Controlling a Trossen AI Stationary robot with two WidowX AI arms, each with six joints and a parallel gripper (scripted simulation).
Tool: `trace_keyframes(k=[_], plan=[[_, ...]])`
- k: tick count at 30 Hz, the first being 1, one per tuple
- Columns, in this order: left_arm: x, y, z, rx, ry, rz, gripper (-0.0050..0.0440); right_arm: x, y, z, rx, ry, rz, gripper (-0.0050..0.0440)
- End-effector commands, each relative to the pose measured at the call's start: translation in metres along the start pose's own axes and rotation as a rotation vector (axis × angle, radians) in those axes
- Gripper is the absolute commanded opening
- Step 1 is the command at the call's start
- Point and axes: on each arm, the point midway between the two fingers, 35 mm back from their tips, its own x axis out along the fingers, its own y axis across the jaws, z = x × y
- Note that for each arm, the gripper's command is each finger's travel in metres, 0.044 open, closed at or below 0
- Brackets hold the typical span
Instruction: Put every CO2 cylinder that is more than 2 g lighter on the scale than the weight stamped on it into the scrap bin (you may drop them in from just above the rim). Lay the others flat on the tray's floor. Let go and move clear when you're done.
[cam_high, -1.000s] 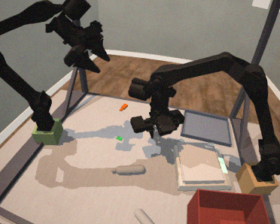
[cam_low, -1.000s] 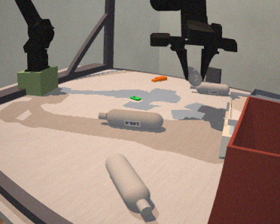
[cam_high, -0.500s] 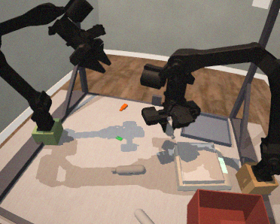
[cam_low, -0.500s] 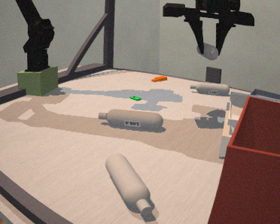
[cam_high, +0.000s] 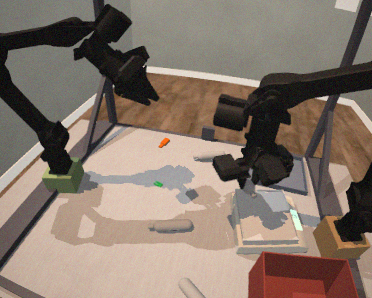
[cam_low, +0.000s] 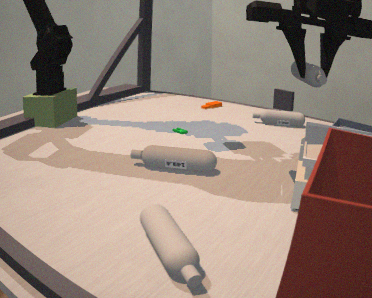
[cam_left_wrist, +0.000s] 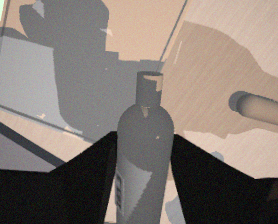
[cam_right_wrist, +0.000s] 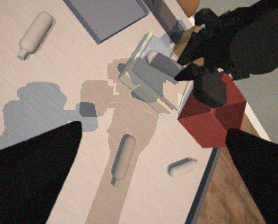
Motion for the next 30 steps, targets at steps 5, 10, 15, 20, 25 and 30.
trace_keyframes(k=[5, 10, 15, 20, 25, 30], plan=[[-0.009, 0.013, 0.024, 0.003, 0.024, -0.032, -0.0050, 0.020, -0.004, -0.007, -0.349, -0.025, -0.022, 0.0440], [-0.008, 0.018, 0.031, 0.003, 0.023, -0.031, -0.0050, 0.027, -0.005, -0.009, -0.473, -0.025, -0.033, 0.0440], [-0.008, 0.025, 0.043, 0.003, 0.021, -0.029, -0.0050, 0.040, -0.008, -0.016, -0.725, -0.023, -0.056, 0.0440], [-0.007, 0.030, 0.050, 0.004, 0.020, -0.028, -0.0050, 0.049, -0.011, -0.021, -0.933, -0.018, -0.080, 0.0440], [-0.007, 0.033, 0.054, 0.005, 0.019, -0.029, -0.0050, 0.059, -0.013, -0.028, -1.143, -0.006, -0.100, 0.0440], [-0.007, 0.034, 0.056, 0.006, 0.019, -0.029, -0.0050, 0.066, -0.015, -0.034, -1.312, 0.007, -0.117, 0.0440]])
